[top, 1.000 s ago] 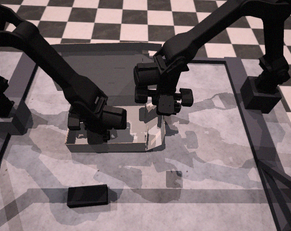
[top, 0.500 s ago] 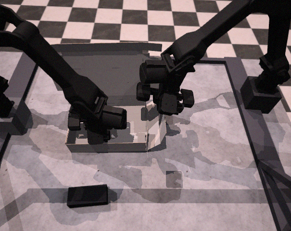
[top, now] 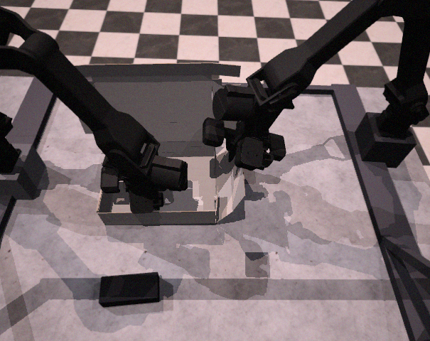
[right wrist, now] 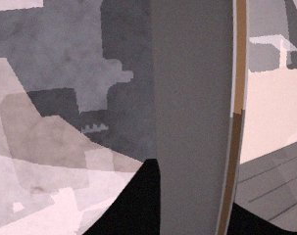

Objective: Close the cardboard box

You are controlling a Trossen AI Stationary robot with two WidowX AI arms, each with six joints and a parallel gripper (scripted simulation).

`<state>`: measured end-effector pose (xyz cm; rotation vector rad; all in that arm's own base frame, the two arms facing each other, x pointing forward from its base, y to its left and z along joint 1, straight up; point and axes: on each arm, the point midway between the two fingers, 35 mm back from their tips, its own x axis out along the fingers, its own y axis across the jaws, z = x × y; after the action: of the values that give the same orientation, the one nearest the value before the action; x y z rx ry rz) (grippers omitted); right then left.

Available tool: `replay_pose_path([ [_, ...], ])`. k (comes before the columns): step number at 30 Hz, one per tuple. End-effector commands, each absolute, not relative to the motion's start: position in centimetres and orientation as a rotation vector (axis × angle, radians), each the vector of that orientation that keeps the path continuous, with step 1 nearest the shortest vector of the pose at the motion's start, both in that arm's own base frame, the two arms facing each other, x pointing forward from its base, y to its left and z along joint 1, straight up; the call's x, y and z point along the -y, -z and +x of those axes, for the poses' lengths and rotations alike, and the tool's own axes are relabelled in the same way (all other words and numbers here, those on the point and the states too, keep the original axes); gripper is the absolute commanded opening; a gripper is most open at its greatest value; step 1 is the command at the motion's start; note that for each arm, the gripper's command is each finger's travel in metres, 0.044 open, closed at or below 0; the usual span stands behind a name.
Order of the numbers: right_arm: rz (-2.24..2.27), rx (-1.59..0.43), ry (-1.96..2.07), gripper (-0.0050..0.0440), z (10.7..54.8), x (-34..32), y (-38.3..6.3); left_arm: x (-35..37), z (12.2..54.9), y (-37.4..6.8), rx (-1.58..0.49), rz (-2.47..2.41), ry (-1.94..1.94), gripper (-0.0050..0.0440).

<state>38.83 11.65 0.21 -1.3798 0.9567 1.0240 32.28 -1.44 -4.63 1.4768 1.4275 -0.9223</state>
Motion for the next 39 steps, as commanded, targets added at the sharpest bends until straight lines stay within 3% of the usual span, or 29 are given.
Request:
replay_pose_path([
  [1,-1.400,-0.866,-0.934,0.0005,40.9,-11.9,-3.3,1.5,32.1,6.3,-1.445,1.449,0.926,0.0102],
  [39,-1.396,-0.885,-0.945,0.0005,43.8,-12.1,-2.5,1.4,32.3,6.5,-1.449,1.441,0.904,0.0102],
])
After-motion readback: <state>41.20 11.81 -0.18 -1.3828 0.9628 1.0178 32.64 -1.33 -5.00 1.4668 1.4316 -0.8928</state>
